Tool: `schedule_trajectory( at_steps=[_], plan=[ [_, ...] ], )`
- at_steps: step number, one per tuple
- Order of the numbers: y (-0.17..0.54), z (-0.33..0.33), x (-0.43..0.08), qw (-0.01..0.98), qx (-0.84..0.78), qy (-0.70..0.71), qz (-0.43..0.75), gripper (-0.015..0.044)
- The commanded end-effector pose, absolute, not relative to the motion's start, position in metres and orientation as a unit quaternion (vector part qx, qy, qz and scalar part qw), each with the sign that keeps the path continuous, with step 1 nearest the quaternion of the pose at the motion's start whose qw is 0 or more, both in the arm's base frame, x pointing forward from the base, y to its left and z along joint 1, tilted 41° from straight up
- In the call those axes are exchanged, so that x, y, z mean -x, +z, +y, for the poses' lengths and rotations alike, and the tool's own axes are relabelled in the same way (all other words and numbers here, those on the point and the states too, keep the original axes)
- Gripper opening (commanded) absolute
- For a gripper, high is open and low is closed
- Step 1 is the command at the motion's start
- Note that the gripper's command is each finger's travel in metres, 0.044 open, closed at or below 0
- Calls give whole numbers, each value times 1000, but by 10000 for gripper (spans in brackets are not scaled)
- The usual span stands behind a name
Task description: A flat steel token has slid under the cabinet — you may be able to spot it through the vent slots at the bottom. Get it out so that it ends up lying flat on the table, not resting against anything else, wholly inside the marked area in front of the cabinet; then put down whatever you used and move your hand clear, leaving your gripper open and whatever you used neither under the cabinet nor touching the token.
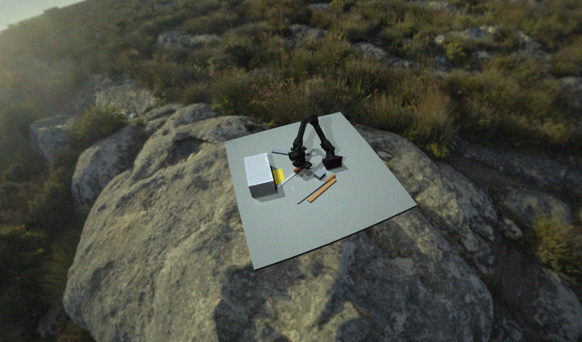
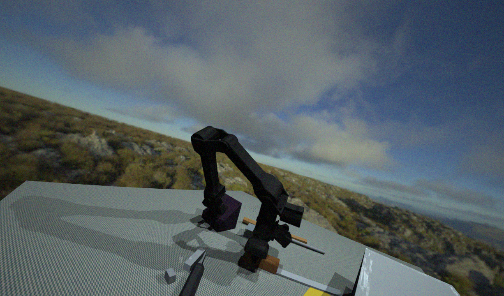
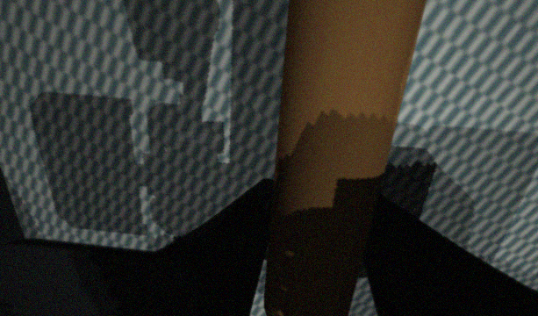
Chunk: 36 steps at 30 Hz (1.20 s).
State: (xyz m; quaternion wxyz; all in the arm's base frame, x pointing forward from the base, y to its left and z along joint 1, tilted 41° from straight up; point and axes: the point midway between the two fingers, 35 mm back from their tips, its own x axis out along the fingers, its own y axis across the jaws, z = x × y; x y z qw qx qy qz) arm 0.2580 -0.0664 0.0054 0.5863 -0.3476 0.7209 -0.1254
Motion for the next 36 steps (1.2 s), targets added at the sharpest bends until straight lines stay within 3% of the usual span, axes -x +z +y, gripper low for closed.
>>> schedule_trajectory(
  at_steps=[1, 36],
  plan=[
    [1, -60, -259, 587, 348, -123, 720, 0],
    [-23, -31, -257, 588, 347, -122, 720, 0]
  ],
)
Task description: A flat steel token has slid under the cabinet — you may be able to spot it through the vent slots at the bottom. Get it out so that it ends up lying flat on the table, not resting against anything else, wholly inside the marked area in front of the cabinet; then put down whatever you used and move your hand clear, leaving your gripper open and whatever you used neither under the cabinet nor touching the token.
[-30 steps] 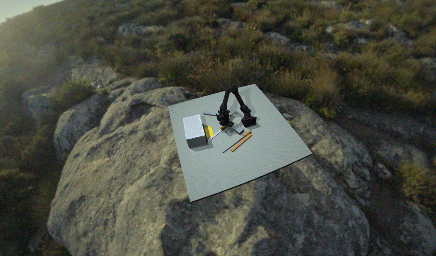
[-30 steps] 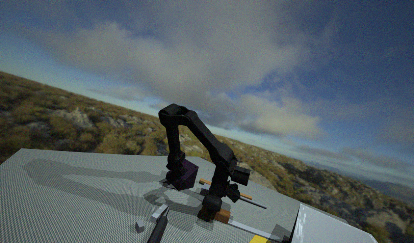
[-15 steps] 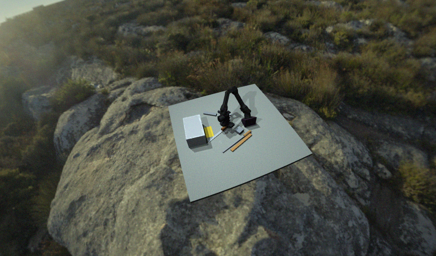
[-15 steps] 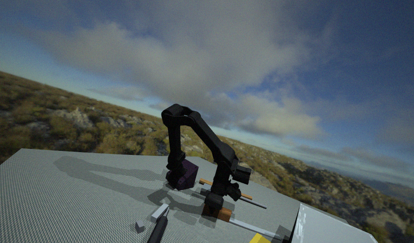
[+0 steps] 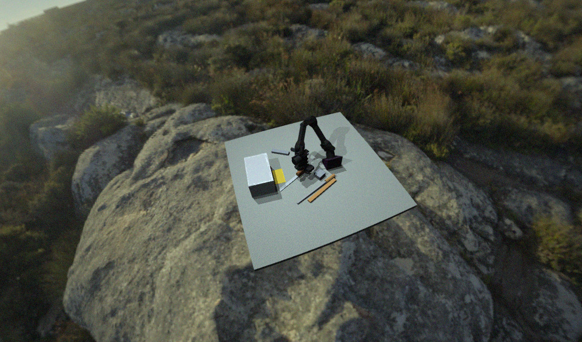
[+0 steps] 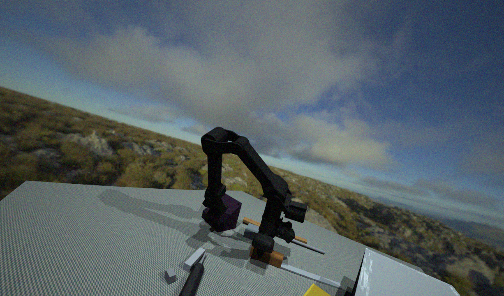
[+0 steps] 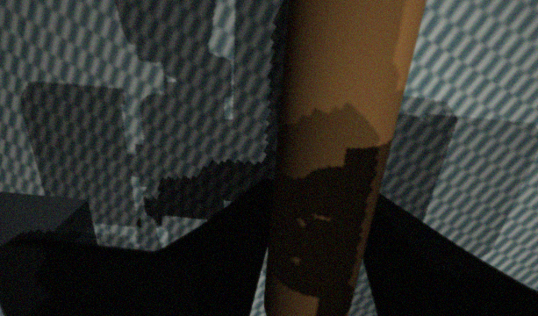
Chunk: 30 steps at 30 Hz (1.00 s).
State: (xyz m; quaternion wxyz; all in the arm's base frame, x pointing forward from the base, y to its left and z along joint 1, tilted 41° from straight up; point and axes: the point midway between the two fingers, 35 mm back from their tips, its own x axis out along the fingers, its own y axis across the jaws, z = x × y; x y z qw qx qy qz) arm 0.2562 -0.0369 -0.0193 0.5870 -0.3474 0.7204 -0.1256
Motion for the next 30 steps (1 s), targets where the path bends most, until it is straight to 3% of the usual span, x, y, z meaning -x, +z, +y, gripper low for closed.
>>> schedule_trajectory(
  at_steps=[1, 30],
  plan=[
    [-24, -30, -257, 588, 347, -122, 720, 0],
    [-42, -8, -256, 588, 346, -121, 720, 0]
  ],
)
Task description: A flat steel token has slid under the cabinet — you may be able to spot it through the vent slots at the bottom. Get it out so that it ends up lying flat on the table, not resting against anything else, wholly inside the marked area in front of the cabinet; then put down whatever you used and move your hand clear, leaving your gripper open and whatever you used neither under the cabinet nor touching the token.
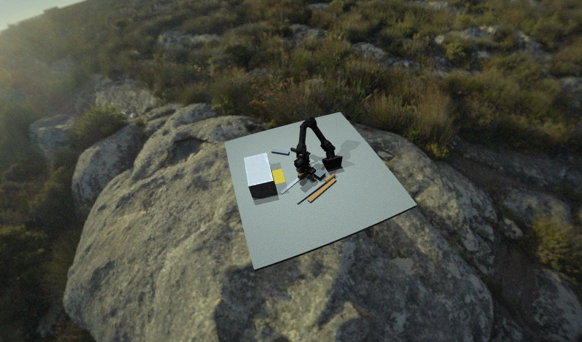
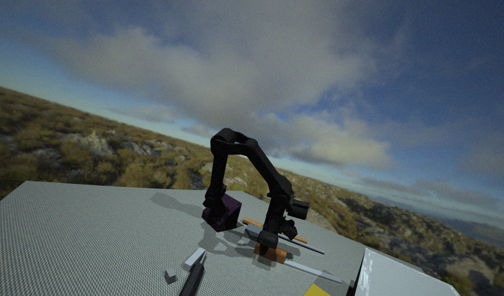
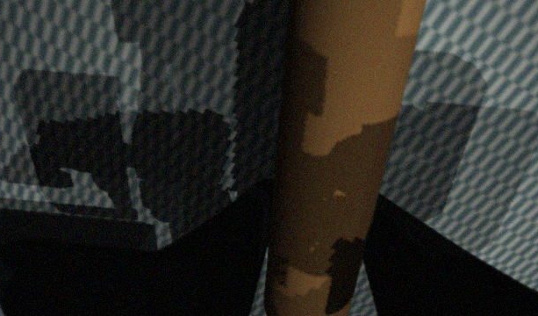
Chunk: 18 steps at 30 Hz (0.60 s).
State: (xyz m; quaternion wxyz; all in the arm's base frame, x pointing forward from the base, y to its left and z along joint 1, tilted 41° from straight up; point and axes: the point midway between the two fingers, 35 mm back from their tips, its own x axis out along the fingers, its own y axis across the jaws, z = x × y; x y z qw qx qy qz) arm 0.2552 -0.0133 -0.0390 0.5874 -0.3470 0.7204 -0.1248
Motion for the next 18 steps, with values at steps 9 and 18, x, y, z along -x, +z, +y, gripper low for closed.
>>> schedule_trajectory(
  at_steps=[9, 18],
  plan=[
    [-50, 1, -255, 589, 346, -121, 720, 0],
    [-57, 10, -254, 589, 346, -121, 720, 0]
  ],
)
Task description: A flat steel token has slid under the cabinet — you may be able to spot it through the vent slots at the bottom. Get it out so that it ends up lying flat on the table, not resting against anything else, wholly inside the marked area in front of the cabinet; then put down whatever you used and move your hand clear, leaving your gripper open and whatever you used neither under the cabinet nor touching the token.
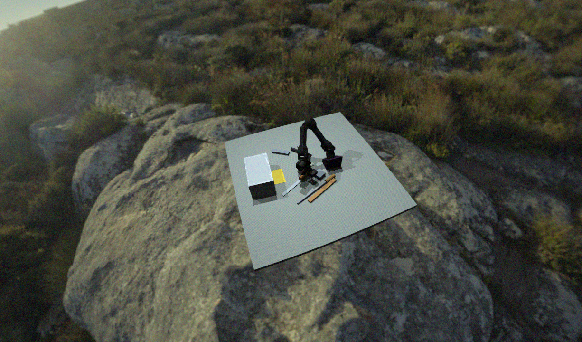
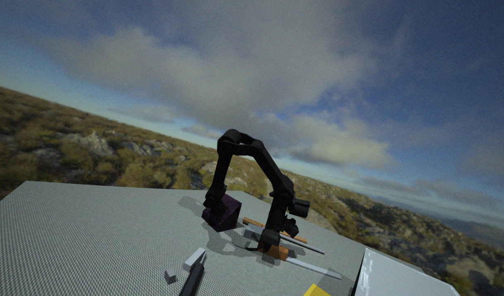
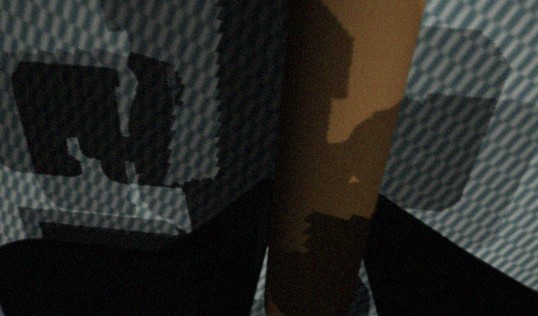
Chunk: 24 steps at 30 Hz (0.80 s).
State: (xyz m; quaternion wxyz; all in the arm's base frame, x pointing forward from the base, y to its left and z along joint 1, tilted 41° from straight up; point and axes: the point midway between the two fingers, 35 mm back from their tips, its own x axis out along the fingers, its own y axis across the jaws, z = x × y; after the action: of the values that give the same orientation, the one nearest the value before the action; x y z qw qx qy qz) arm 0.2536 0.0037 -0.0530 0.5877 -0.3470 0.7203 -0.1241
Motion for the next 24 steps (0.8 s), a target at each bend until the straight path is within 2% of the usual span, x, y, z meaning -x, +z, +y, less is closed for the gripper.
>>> schedule_trajectory(
  at_steps=[1, 24],
  plan=[
    [-58, 11, -254, 589, 346, -121, 720, 0],
    [-72, 29, -252, 589, 345, -120, 720, 0]
  ],
)
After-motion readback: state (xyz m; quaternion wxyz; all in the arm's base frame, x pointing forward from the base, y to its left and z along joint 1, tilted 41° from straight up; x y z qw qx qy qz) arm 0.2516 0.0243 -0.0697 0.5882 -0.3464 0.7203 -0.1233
